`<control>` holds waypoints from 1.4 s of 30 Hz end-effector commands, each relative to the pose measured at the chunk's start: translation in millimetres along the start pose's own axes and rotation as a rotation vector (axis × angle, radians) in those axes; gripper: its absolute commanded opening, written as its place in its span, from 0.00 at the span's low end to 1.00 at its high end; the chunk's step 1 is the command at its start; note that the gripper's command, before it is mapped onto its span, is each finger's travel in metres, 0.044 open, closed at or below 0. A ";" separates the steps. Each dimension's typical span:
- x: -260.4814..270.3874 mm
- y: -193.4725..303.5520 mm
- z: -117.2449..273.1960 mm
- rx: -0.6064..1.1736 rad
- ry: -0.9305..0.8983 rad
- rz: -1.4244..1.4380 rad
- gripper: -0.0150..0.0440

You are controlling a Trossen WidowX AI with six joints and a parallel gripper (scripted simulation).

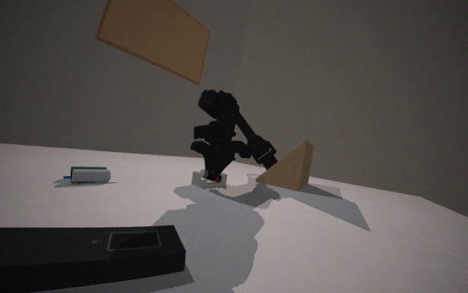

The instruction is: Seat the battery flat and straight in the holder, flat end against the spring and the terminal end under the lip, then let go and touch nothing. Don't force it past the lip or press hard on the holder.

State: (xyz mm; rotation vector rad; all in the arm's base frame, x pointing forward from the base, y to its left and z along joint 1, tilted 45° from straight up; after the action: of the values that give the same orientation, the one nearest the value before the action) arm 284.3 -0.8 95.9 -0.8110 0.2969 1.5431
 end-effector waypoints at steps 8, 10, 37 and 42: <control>0.5 -2.2 -3.4 0.075 -0.009 -0.004 0.38; 0.4 -3.0 -3.7 0.086 -0.010 -0.005 0.38; -2.9 -12.6 -7.5 0.235 -0.010 -0.024 0.38; -3.6 -14.4 -8.0 0.261 -0.010 -0.027 0.38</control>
State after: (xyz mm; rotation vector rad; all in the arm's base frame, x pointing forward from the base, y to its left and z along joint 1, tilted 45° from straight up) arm 300.5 -4.8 96.8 -0.6230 0.4493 1.4573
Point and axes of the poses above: the point midway between the two fingers, 35 mm back from their tips, its own z axis back along the fingers, its own x axis across the jaws, y = z × x, the point moved 5 cm from there along z, back along the fingers, and after that the axes turned 1 degree about z, right-handed, at the moved point
